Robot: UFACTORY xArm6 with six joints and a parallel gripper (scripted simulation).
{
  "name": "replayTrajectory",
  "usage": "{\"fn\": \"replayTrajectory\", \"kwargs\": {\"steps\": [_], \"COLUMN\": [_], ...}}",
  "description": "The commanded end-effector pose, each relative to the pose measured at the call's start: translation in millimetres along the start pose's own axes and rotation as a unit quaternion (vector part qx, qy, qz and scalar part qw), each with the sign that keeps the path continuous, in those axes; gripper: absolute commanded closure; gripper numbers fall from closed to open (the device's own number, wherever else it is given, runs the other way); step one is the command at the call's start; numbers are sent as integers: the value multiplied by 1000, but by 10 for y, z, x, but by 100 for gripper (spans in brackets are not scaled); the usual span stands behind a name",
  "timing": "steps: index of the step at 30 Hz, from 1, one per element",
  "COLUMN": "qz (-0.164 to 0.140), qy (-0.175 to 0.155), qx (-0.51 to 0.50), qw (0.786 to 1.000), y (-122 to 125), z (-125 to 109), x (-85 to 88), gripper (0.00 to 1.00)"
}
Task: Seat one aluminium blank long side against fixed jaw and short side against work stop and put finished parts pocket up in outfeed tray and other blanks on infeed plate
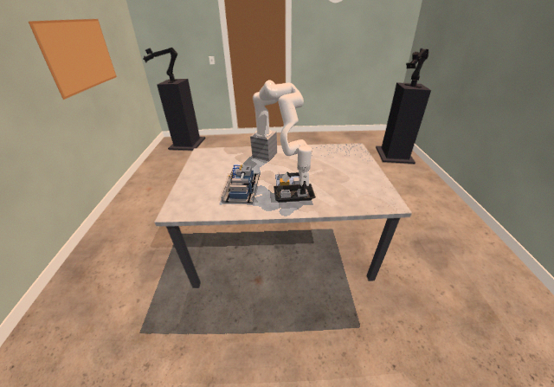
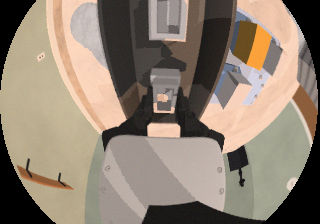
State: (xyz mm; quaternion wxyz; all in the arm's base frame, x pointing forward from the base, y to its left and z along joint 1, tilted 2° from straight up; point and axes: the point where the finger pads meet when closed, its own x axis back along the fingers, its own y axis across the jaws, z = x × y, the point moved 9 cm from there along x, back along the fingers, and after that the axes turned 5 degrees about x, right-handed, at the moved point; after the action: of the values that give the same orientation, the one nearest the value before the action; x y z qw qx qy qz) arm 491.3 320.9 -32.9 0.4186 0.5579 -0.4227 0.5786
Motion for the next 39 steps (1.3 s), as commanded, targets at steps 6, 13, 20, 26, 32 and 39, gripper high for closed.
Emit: {"fn": "replayTrajectory", "kwargs": {"steps": [6, 13, 20, 26, 32, 39], "qz": [2, 2, 2, 2, 2, 2], "qy": [-1, -1, -1, -1, -1, -1], "qx": [0, 0, 0, 0, 0, 0], "qw": [1000, 1000, 1000, 1000, 1000, 1000], "y": [-17, -17, -17, -17, -17, -17], "z": [-5, -5, -5, -5, -5, -5], "x": [17, 17, 17, 17, 17, 17], "gripper": [100, 100, 31, 31, 31, 31]}}
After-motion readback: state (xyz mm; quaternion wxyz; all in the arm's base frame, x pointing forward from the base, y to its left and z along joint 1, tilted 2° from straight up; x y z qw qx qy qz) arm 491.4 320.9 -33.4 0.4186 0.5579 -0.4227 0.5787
